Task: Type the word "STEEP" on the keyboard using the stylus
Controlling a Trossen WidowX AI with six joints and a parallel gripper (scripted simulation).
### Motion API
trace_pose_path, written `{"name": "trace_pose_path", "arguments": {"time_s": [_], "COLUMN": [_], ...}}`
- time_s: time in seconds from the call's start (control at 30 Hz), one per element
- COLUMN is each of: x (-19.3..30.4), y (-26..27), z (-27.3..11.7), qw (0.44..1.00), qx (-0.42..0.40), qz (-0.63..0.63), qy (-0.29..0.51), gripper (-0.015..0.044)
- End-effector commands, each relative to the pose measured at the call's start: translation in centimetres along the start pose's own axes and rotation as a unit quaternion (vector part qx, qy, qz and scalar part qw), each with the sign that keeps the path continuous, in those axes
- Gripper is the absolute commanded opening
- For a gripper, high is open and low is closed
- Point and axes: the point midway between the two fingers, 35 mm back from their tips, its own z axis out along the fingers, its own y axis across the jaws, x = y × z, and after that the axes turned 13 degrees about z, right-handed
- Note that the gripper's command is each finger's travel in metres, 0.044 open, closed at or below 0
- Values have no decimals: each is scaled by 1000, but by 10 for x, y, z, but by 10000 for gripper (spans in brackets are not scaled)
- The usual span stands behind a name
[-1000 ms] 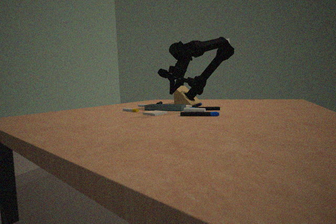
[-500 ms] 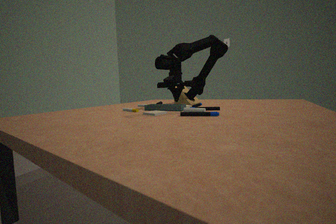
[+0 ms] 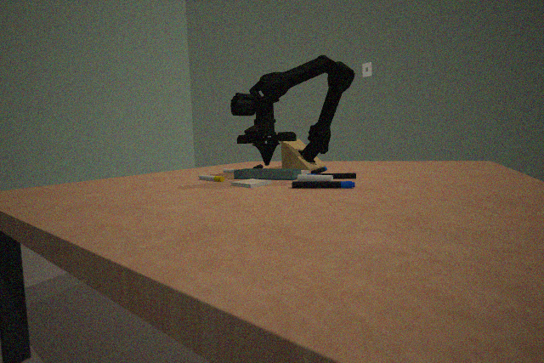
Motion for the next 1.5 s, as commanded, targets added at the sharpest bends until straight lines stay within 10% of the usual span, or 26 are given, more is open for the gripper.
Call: {"name": "trace_pose_path", "arguments": {"time_s": [0.0, 0.53, 1.47], "x": [-1, -17, 39], "y": [0, -66, 31], "z": [0, -1, 0], "qw": [1000, 1000, 1000], "qx": [1, 3, 0], "qz": [-5, -6, -4], "qy": [-1, -2, 0], "gripper": [0, 0, 0]}}
